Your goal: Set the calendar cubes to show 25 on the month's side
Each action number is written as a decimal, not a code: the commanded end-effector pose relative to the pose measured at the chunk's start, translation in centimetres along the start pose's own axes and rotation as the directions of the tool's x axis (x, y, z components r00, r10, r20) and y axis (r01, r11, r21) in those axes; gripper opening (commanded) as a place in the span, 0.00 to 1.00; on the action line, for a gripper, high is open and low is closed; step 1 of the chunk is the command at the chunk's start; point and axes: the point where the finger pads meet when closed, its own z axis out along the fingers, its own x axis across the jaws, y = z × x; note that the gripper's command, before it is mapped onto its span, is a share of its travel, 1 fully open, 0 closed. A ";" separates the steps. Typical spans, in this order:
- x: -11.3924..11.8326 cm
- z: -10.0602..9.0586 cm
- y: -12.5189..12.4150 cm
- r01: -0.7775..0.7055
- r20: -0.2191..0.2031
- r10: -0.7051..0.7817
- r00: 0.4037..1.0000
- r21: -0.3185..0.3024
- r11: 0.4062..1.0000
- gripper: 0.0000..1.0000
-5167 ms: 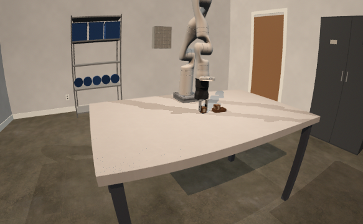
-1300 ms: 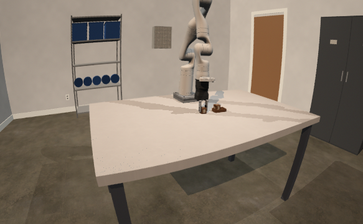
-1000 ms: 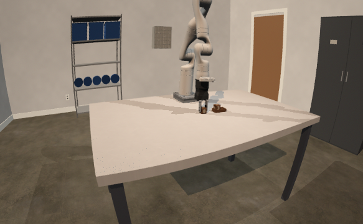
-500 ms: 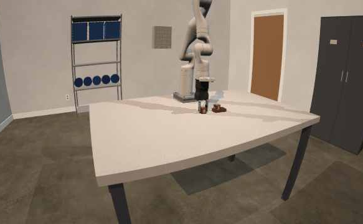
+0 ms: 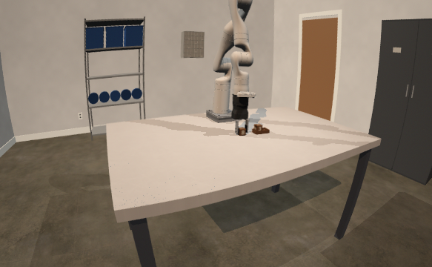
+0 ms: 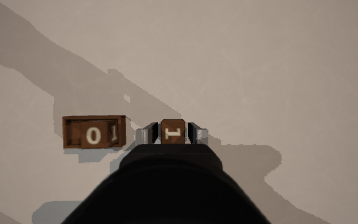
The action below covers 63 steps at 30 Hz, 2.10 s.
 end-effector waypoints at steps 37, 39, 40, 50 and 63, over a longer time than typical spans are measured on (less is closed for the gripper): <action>0.0 -9.0 0.0 0.000 0.000 0.000 1.000 0.001 1.000 0.90; 0.0 -9.0 0.0 0.000 0.000 0.000 1.000 0.001 1.000 0.90; 0.0 -9.0 0.0 0.000 0.000 0.000 1.000 0.001 1.000 0.90; 0.0 -9.0 0.0 0.000 0.000 0.000 1.000 0.001 1.000 1.00; 0.0 -9.0 0.0 0.000 0.000 0.000 1.000 0.001 1.000 1.00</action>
